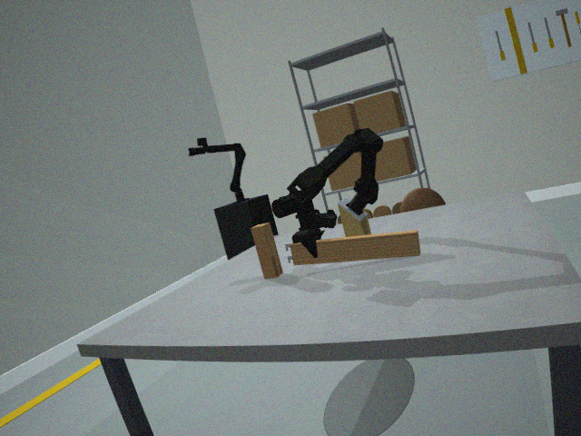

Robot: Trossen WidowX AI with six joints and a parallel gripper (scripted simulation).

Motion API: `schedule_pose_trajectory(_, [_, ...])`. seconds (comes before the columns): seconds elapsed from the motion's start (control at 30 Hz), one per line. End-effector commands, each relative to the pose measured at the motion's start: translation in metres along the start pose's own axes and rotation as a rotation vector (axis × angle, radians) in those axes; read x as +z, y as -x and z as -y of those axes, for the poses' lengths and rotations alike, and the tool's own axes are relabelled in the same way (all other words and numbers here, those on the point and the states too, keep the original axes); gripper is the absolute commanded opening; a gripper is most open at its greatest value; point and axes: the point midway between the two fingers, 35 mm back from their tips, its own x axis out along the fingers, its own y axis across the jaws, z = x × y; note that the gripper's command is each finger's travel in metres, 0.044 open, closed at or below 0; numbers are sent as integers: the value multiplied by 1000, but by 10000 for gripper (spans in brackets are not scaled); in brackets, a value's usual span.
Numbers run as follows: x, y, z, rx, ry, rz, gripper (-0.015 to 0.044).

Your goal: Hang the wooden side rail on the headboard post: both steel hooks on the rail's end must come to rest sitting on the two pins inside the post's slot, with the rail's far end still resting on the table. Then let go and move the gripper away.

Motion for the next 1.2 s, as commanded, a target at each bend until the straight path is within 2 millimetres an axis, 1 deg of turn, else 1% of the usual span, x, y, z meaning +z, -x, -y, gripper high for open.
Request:
schedule_pose_trajectory(0.0, [-3,4,2,-9,5,-7,0])
schedule_pose_trajectory(1.17, [-6,4,2,-9,5,-7,0])
